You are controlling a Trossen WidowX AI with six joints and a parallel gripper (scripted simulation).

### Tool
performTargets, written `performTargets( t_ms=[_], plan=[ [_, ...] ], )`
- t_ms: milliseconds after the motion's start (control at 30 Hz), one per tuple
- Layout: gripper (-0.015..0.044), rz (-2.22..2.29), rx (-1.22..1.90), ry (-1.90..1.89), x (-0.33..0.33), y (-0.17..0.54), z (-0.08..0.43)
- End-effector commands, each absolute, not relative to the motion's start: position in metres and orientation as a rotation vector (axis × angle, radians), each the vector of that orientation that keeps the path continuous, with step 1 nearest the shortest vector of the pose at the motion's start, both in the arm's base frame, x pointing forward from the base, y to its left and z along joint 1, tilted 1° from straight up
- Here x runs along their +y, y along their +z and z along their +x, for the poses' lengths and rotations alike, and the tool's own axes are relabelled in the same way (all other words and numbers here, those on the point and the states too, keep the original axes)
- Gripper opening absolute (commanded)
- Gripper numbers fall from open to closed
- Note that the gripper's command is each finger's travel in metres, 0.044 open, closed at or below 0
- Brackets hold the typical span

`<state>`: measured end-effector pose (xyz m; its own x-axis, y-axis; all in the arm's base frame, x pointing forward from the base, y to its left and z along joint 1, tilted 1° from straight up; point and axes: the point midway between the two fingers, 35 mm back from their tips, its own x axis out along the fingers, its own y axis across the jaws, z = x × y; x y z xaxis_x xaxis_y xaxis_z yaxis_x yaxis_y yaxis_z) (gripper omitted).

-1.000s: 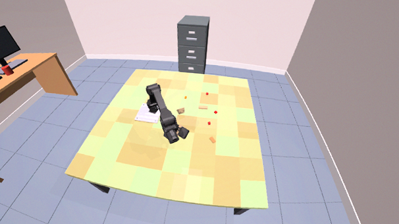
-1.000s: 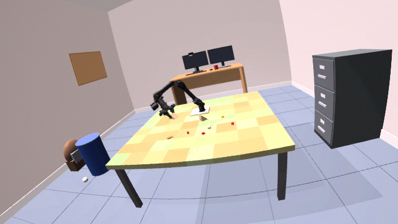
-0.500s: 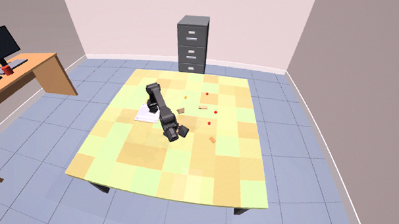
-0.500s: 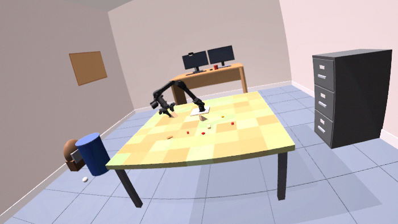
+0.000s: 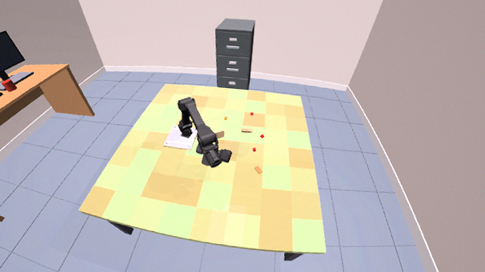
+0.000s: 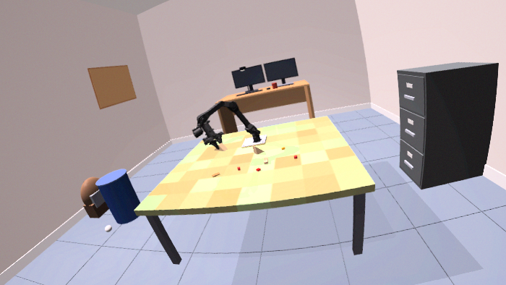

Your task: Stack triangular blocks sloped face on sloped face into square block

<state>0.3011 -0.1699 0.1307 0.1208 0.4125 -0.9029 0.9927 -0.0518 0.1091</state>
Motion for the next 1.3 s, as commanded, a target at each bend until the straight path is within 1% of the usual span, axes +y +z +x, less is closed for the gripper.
performTargets(
  t_ms=[0,900,1267],
  plan=[
    [0.0000,1.433,1.389,-0.857,-0.166,0.134,0.300],
    [0.0000,0.524,1.276,-0.625,-0.155,0.143,0.304],
    [0.0000,0.504,1.273,-0.620,-0.151,0.144,0.304]
  ],
)
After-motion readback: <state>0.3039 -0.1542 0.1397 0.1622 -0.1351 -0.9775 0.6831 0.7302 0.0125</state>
